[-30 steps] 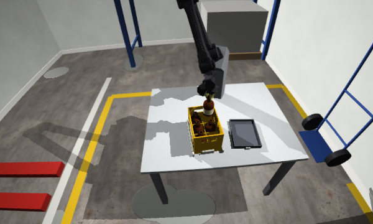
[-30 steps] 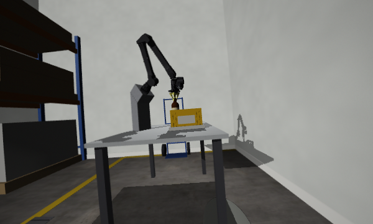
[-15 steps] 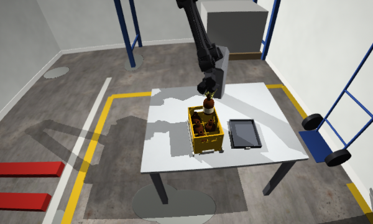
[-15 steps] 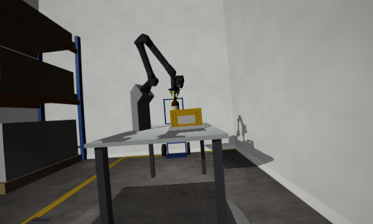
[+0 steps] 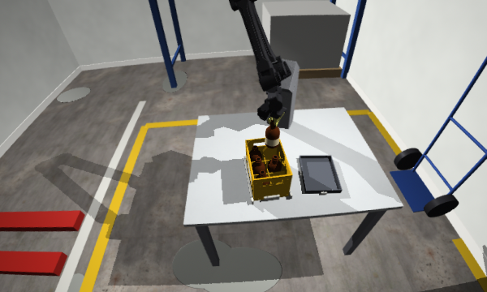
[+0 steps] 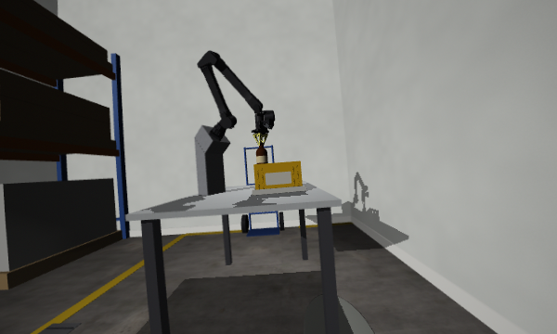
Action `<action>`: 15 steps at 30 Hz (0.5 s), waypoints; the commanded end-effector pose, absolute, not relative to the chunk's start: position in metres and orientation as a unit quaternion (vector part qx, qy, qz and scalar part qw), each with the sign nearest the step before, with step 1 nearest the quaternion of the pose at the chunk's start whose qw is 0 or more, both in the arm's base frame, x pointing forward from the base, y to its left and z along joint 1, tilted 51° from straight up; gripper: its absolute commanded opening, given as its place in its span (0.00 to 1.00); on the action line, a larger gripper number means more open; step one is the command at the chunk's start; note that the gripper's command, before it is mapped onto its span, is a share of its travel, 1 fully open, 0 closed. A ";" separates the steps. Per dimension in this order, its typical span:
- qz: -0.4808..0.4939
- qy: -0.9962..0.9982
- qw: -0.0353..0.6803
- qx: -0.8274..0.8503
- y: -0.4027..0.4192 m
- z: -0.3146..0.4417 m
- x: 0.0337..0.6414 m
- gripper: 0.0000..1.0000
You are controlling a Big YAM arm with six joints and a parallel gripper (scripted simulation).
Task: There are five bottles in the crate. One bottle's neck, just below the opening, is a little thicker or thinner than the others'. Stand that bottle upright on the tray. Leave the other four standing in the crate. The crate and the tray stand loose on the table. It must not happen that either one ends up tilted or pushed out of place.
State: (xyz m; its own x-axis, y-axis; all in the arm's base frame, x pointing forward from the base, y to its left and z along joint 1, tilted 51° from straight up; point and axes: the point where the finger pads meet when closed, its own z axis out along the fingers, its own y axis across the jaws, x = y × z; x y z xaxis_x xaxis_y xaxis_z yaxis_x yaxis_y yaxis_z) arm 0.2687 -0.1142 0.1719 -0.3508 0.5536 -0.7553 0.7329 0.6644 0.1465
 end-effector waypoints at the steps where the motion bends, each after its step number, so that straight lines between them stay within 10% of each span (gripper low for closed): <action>1: -0.098 0.803 0.435 0.395 -0.110 0.200 0.275 0.00; 15: -0.098 0.803 0.436 0.394 -0.108 0.202 0.274 0.00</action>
State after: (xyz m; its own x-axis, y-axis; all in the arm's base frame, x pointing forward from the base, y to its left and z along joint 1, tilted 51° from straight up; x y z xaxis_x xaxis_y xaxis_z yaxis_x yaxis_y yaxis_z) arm 0.2663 -0.1118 0.1745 -0.3494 0.5550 -0.7549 0.7332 0.6636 0.1485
